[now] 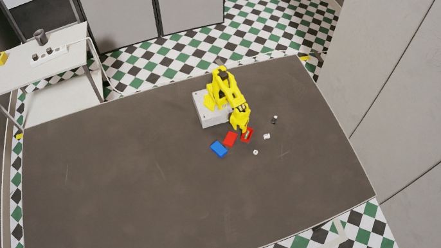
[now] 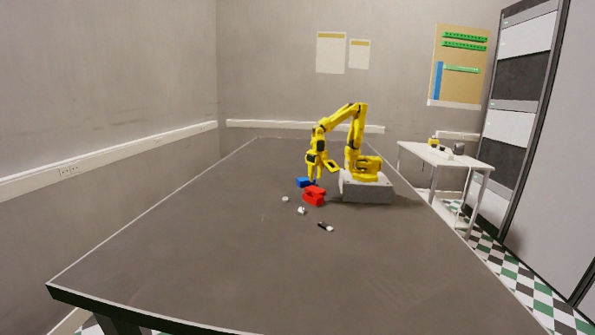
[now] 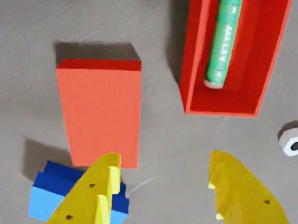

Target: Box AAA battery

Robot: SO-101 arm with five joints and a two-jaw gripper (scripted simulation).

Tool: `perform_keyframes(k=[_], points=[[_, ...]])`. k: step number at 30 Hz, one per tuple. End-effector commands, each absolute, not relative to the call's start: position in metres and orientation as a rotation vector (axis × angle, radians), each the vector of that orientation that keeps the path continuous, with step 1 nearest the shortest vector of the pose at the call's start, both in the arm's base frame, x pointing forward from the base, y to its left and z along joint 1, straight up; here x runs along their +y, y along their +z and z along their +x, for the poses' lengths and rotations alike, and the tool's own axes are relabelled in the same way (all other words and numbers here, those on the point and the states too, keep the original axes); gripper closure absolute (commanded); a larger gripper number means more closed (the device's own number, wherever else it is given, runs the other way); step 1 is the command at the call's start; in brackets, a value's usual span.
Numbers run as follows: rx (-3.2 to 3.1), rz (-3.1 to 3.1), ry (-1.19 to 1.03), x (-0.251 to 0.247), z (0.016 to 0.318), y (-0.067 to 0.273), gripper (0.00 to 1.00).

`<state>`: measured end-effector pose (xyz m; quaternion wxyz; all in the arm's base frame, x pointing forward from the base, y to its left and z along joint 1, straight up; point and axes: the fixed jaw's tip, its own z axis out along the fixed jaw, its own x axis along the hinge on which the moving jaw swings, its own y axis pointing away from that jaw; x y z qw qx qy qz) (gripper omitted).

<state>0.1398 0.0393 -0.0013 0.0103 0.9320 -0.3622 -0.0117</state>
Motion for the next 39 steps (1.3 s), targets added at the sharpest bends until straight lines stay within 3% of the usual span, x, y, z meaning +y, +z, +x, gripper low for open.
perform_keyframes(k=[1,11,39], points=[[-1.129,2.931,-0.001,0.024,0.140,0.001,0.79],[-1.125,2.933,-0.001,-0.005,0.130,-0.001,0.70],[-1.125,2.933,-0.001,-0.006,0.130,0.000,0.70]])
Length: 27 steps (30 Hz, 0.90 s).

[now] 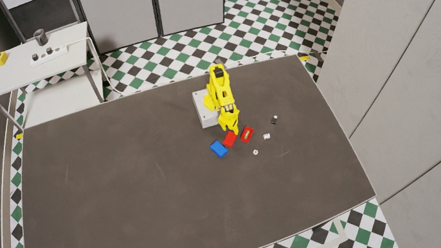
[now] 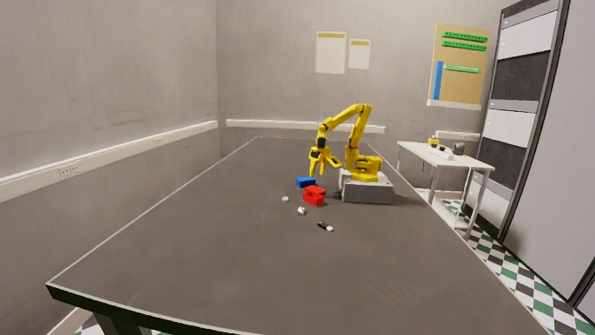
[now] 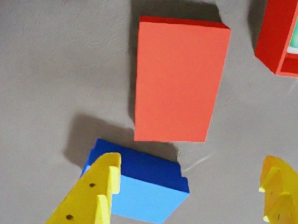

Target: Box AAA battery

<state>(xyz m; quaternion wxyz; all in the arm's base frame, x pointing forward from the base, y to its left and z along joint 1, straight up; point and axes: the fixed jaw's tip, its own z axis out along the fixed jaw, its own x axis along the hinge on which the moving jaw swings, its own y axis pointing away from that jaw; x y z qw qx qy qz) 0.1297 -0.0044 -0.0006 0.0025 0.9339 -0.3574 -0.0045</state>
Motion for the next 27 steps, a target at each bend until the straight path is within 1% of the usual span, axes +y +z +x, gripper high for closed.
perform_keyframes(k=[1,27], points=[[-1.125,2.933,-0.001,-0.0056,0.1302,0.0002,0.70],[-1.125,2.933,-0.001,-0.0058,0.1334,0.0031,0.70]])
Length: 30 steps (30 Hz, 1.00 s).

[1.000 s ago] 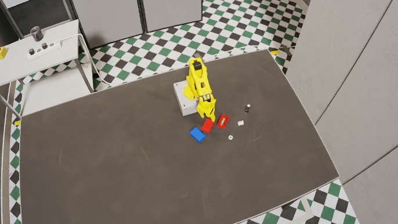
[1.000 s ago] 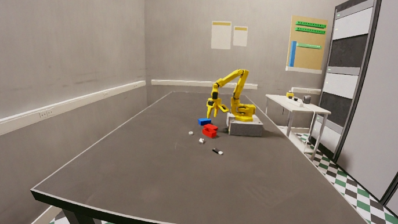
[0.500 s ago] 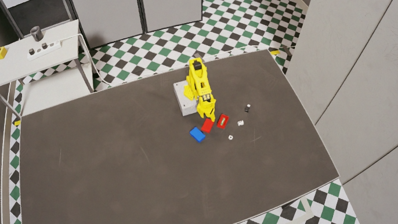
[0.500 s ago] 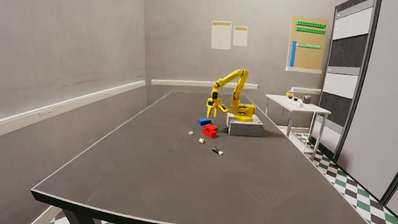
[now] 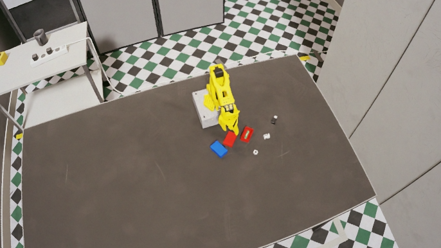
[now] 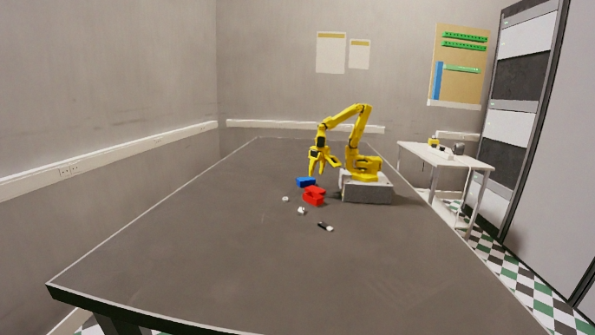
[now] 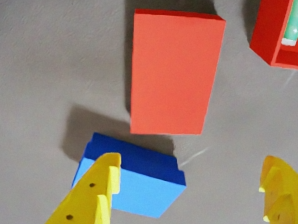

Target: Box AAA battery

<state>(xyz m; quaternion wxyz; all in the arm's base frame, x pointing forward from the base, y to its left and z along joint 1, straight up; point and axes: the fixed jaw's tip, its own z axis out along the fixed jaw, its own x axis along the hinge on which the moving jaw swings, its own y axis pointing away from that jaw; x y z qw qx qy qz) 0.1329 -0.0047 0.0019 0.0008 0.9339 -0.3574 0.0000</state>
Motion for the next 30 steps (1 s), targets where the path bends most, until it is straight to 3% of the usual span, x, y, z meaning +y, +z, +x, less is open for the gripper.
perform_keyframes(k=[1,30], points=[[-1.125,2.933,-0.001,-0.0058,0.1334,0.0031,0.70],[-1.125,2.933,-0.001,-0.0058,0.1340,-0.0047,0.70]])
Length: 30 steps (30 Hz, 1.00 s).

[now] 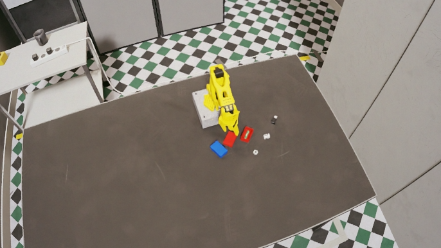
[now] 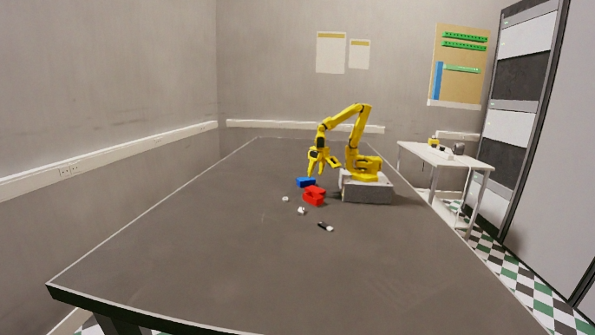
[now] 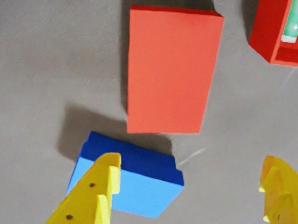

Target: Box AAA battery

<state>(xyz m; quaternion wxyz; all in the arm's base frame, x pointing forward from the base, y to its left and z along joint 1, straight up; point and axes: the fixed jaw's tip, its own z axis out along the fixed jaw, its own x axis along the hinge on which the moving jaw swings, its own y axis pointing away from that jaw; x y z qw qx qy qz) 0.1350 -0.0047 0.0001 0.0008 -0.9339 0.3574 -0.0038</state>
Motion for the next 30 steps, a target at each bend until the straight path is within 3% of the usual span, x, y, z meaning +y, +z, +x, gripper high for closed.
perform_keyframes(k=[1,30], points=[[1.125,-2.934,0.001,-0.006,0.134,-0.006,0.70],[1.125,-2.934,0.001,-0.006,0.133,-0.054,0.70]])
